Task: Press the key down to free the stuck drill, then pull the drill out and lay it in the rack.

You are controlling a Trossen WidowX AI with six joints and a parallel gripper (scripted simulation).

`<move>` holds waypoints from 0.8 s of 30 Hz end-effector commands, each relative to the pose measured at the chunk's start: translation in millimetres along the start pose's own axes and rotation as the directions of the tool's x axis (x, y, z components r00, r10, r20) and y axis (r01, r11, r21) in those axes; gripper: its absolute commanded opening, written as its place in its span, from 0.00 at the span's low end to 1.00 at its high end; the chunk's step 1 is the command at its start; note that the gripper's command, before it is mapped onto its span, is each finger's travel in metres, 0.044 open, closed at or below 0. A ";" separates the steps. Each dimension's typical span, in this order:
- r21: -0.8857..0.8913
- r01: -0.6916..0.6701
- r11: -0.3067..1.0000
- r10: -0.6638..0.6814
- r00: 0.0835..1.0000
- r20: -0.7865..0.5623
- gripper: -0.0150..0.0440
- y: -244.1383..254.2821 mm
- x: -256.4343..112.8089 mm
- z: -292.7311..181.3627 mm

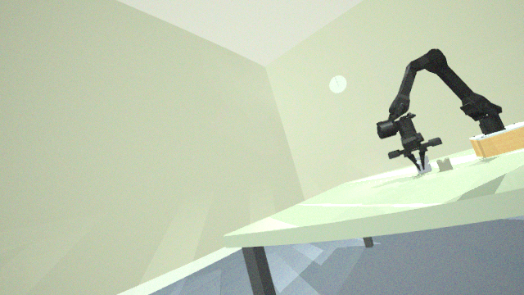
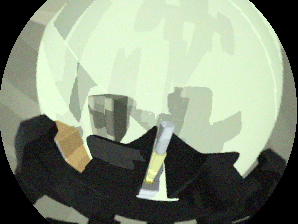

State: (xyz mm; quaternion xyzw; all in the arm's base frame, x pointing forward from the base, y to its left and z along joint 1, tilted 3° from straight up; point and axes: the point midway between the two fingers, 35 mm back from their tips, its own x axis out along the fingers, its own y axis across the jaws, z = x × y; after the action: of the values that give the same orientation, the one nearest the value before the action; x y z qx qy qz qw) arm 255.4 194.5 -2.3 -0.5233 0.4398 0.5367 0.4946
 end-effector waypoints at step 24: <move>0.005 -0.002 1.000 0.002 1.000 0.000 0.25 -0.8 -0.5 41.2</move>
State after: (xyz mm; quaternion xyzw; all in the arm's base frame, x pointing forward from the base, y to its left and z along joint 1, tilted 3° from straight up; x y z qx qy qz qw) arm 250.3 231.7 1.7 -0.5216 0.4384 0.5388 0.4954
